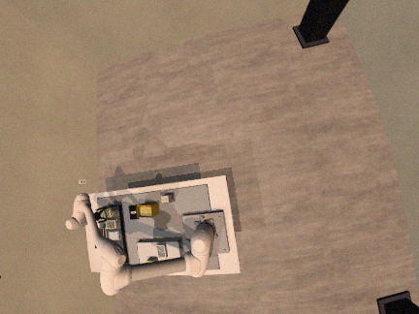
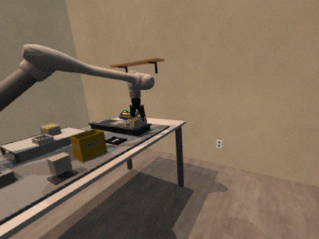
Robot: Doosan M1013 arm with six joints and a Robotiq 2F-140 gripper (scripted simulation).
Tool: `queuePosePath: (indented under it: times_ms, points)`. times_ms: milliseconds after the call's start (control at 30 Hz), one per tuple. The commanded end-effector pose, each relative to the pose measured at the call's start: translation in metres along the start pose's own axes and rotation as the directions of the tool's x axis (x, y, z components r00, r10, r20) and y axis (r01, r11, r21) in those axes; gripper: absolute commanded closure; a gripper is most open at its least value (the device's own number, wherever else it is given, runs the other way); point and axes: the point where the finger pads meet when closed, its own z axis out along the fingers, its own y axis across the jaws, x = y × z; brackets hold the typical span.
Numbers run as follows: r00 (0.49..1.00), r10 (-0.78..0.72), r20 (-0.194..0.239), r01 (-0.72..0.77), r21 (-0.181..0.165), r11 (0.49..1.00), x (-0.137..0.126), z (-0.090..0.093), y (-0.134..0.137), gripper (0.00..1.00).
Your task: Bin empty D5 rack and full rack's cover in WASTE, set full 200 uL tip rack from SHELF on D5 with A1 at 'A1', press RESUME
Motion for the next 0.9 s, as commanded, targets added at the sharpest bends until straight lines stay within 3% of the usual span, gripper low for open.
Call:
queuePosePath:
  times_ms: [0, 233, 267, 867]
  points:
    - [1.0, 0.0, 0.0, 0.0, 0.0, 1.0, 0.0, 0.0006, 0.0, 1.0]
    - [1.0, 0.0, 0.0, 0.0, 0.0, 1.0, 0.0, 0.0011, 0.0, 1.0]
    - [1.0, 0.0, 0.0, 0.0, 0.0, 1.0, 0.0, 0.0011, 0.0, 0.23]
    - [1.0, 0.0, 0.0, 0.0, 0.0, 1.0, 0.0, 0.0011, 0.0, 0.23]
